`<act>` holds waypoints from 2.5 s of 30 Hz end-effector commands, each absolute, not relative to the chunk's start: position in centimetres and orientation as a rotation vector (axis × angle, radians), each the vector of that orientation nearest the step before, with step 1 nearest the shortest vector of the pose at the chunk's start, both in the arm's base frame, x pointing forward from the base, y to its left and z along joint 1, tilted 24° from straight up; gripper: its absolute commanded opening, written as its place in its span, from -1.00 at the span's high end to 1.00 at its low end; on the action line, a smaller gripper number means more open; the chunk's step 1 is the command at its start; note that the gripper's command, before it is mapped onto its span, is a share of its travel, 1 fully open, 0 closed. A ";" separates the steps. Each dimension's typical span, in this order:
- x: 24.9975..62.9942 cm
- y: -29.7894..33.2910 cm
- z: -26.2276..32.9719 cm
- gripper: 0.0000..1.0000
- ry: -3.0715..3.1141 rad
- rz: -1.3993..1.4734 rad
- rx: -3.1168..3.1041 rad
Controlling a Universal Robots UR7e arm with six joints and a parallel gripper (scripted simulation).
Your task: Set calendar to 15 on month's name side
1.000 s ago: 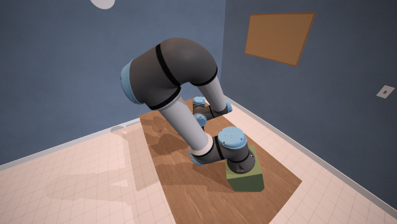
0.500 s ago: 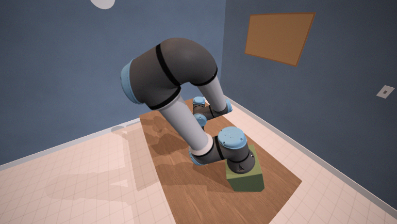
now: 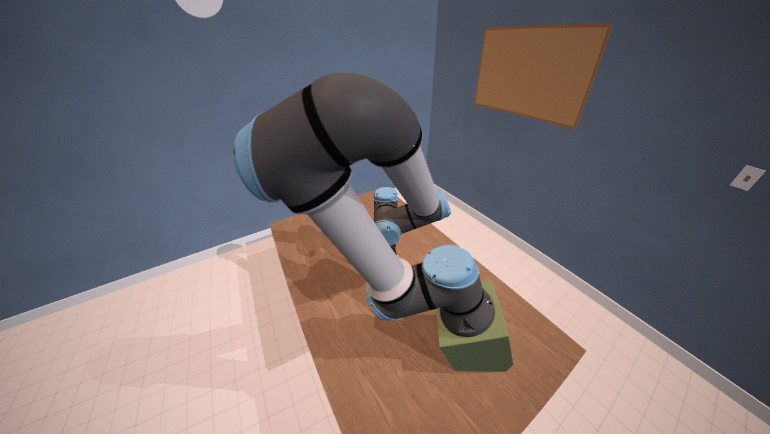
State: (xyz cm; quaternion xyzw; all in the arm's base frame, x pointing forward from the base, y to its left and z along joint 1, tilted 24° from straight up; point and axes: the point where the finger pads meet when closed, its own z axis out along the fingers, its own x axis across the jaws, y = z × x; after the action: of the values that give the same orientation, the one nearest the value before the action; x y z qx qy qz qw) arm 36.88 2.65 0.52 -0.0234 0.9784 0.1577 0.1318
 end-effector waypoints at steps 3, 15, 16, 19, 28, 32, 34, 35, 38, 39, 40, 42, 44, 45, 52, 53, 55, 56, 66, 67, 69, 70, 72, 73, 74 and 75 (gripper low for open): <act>36.9 2.6 0.6 -0.74 2.839 0.457 -0.068; 36.9 2.7 0.5 -0.74 2.839 0.457 -0.068; 36.9 2.7 0.5 -0.74 2.839 0.457 -0.068; 37.0 2.7 0.3 -0.74 2.839 0.457 -0.068; 37.2 3.0 -0.5 -0.74 2.839 0.457 -0.068; 37.3 3.1 -0.9 -0.74 2.839 0.457 -0.068; 37.3 3.2 -1.0 -0.74 2.839 0.457 -0.068; 37.4 3.2 -1.2 -0.74 2.839 0.457 -0.068; 37.5 3.4 -1.6 -0.74 2.839 0.457 -0.068; 37.5 3.4 -1.7 -0.74 2.839 0.457 -0.068; 37.6 3.5 -1.9 -0.74 2.839 0.457 -0.068; 37.7 3.6 -2.2 -0.74 2.839 0.457 -0.068; 37.8 3.7 -2.5 -0.74 2.839 0.457 -0.068; 37.8 3.7 -2.6 -0.74 2.839 0.457 -0.068; 38.0 4.0 -3.3 -0.74 2.839 0.457 -0.068; 38.0 4.0 -3.4 -0.74 2.839 0.457 -0.068; 38.1 4.1 -3.6 -0.74 2.839 0.457 -0.068; 38.1 4.1 -3.7 -0.74 2.839 0.457 -0.068; 38.2 4.3 -4.2 -0.74 2.839 0.457 -0.068; 38.2 4.3 -4.2 -0.74 2.839 0.457 -0.068; 38.2 4.3 -4.2 -0.74 2.839 0.457 -0.068; 38.2 4.3 -4.2 -0.74 2.839 0.457 -0.068; 38.2 4.3 -4.2 -0.74 2.839 0.457 -0.068; 38.2 4.3 -4.2 -0.74 2.839 0.457 -0.068; 38.2 4.3 -4.2 -0.74 2.839 0.457 -0.068; 38.2 4.3 -4.2 -0.74 2.839 0.457 -0.068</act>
State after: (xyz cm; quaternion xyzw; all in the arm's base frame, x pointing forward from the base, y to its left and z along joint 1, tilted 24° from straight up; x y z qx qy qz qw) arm 38.21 4.31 -4.26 -0.0234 0.9784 0.1577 0.1317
